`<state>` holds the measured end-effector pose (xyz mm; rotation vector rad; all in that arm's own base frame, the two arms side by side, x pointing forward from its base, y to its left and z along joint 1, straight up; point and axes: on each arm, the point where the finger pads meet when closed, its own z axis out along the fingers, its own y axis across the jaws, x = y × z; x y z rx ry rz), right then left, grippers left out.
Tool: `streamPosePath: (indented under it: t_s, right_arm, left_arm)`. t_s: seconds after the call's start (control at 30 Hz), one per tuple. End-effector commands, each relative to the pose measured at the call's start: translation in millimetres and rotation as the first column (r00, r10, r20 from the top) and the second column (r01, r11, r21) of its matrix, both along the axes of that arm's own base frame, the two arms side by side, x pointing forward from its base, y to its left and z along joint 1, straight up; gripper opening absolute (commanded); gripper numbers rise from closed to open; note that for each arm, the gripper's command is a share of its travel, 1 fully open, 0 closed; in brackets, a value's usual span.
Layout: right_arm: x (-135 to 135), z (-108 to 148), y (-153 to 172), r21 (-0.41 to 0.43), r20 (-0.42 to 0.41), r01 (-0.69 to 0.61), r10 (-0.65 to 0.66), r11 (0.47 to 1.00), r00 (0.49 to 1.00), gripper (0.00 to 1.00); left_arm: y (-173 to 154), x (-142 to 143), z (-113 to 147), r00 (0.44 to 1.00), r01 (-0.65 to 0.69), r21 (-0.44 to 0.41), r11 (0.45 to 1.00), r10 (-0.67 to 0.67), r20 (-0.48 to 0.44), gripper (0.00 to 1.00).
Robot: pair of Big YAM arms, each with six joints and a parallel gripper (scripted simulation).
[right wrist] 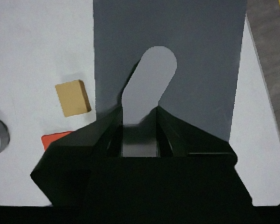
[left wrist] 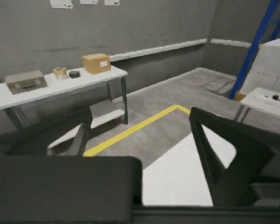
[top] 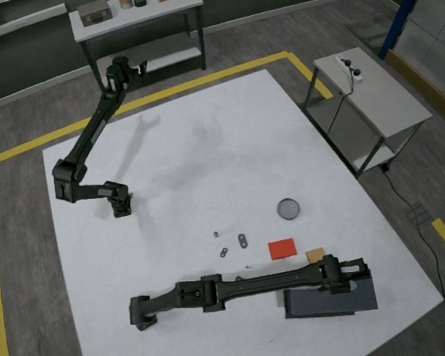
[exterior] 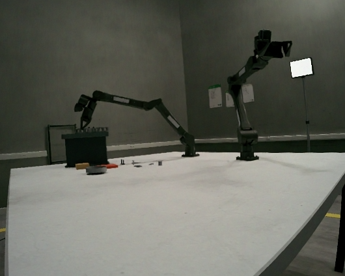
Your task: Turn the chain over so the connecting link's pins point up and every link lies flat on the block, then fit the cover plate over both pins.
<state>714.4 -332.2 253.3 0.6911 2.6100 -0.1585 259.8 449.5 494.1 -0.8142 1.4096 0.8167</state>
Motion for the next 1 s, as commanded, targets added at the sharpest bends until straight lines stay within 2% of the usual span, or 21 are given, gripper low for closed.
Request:
streamPosePath:
  t_s: [0.0,0.97]
  right_arm:
    - [3.5,9.7,-13.6,-0.007,0.017,0.006,-0.006,1.000,1.000,0.23]
    - [13.5,7.5,-20.1,-0.006,0.014,0.006,-0.006,1.000,1.000,0.23]
  left_arm:
    - [-1.4,4.6,41.9,0.999,0.007,0.061,0.998,-0.009,0.037,1.00]
    - [-1.4,4.6,41.9,0.999,0.007,0.061,0.998,-0.009,0.037,1.00]
